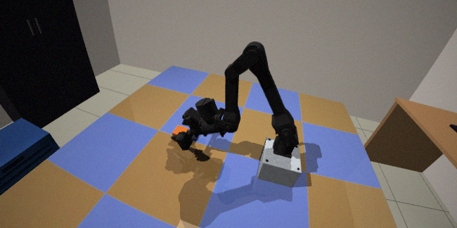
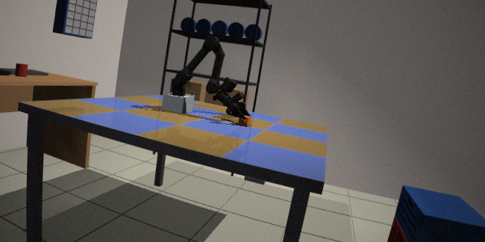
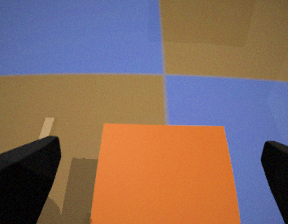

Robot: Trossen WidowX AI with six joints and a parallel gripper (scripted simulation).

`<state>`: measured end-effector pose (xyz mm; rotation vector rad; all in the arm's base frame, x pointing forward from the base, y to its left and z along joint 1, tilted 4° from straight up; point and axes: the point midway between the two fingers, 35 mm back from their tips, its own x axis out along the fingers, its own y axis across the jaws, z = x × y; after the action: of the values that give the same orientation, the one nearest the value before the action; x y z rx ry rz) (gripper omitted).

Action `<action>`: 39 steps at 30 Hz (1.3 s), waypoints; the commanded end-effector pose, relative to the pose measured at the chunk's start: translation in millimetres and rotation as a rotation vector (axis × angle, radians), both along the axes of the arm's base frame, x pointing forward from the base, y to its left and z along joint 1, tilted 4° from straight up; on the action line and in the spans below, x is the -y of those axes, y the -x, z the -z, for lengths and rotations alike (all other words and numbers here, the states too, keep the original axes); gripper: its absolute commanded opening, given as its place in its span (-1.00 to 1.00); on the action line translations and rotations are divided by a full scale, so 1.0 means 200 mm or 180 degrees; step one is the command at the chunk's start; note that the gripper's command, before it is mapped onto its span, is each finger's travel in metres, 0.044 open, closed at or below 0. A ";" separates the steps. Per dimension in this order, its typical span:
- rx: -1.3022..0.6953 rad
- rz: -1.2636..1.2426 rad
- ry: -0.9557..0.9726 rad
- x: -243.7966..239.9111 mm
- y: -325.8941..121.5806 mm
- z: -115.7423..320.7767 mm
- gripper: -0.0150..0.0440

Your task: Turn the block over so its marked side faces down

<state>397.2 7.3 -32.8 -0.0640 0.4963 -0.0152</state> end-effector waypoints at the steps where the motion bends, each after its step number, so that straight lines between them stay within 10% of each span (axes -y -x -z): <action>1: 0.0006 -0.0019 0.0002 0.00 0.00 0.00 1.00; 39: -0.1725 0.0096 0.0007 -0.03 0.09 -0.36 1.00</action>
<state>382.3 12.6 22.6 -0.0643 1.0108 -0.0160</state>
